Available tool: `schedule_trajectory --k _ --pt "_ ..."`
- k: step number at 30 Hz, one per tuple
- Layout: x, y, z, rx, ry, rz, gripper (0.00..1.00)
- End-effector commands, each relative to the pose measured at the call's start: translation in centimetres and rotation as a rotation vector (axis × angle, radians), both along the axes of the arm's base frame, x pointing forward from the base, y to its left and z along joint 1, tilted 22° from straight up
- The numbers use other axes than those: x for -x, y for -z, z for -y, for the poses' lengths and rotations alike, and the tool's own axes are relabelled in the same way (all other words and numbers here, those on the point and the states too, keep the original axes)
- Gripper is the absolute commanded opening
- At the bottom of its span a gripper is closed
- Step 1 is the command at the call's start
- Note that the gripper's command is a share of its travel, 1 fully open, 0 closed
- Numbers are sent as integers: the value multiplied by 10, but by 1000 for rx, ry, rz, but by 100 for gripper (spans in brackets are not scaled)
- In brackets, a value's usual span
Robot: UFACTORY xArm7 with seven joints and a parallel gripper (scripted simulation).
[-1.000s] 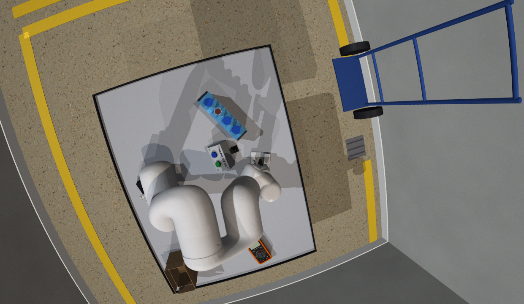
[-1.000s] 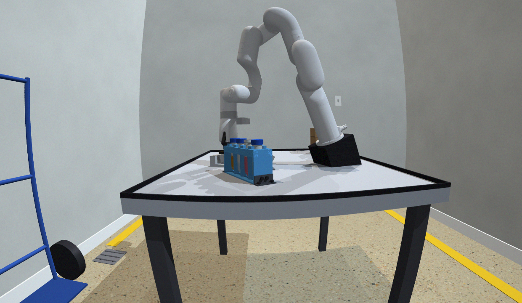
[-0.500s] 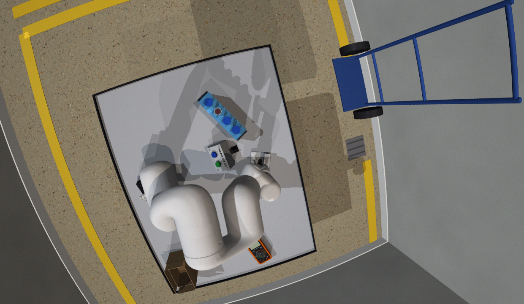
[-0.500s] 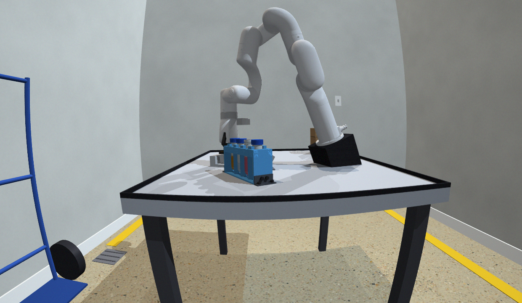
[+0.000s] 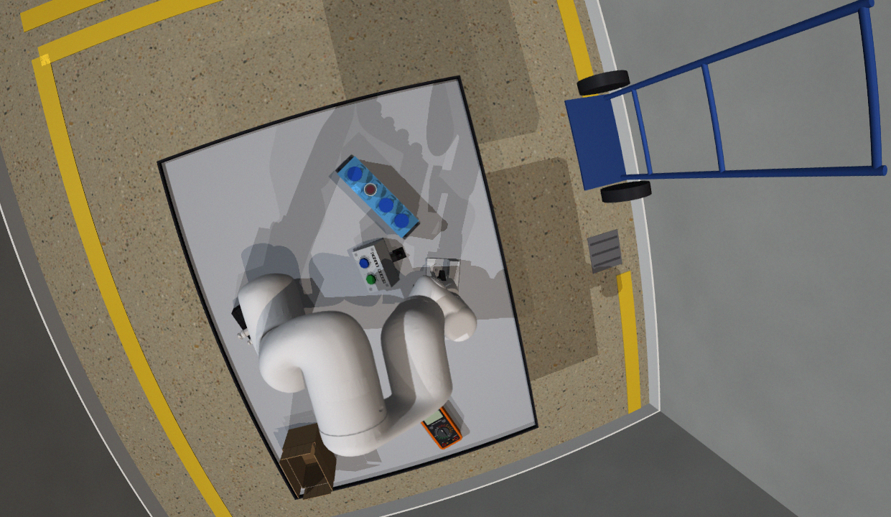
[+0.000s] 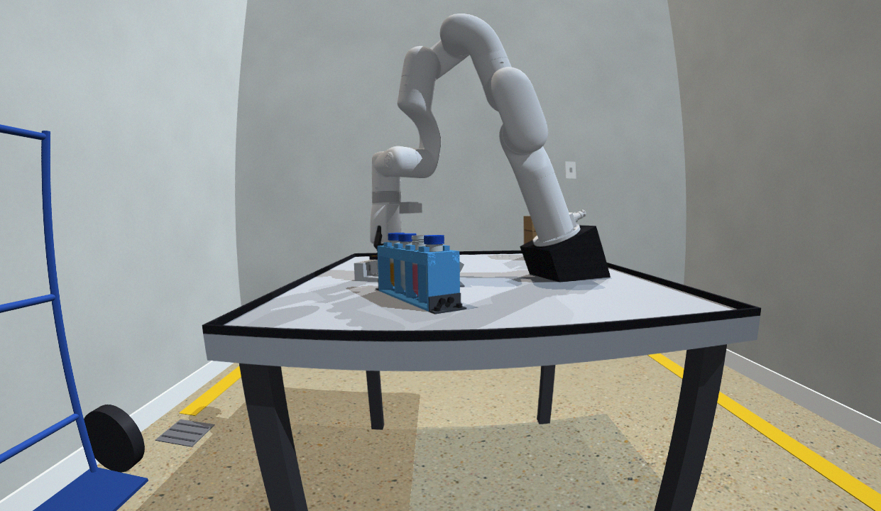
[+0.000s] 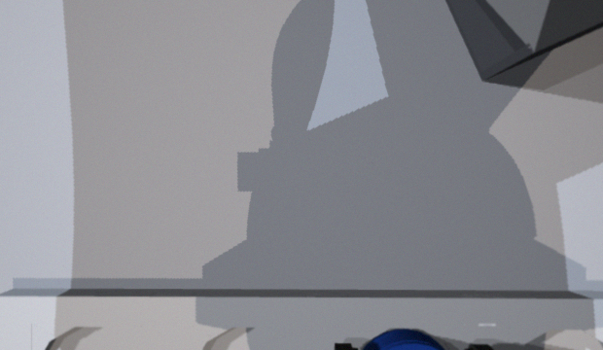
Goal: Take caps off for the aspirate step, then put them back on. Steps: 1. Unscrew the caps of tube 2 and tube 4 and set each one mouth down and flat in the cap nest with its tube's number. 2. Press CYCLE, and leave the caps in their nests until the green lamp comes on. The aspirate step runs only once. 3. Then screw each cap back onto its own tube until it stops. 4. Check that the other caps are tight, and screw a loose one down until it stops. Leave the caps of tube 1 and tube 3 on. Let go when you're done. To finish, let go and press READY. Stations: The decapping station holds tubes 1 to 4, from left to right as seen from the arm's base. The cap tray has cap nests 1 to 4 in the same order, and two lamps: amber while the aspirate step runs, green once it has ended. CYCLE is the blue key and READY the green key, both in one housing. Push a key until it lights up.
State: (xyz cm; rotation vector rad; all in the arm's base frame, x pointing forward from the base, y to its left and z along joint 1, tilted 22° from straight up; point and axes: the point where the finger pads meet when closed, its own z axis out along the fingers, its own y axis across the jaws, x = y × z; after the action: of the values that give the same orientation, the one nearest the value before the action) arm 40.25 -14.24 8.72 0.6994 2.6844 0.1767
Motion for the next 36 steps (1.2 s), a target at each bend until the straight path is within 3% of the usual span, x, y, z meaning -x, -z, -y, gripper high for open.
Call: schedule_trajectory --k 1,3,4,18,36 --pt "-1 0 1 1 1 3 0" --pt "-1 0 1 1 1 3 0" --pt "-1 0 1 1 1 3 46" --pt "-1 0 1 1 1 3 46" --pt "29 -75 3 1 1 4 46"
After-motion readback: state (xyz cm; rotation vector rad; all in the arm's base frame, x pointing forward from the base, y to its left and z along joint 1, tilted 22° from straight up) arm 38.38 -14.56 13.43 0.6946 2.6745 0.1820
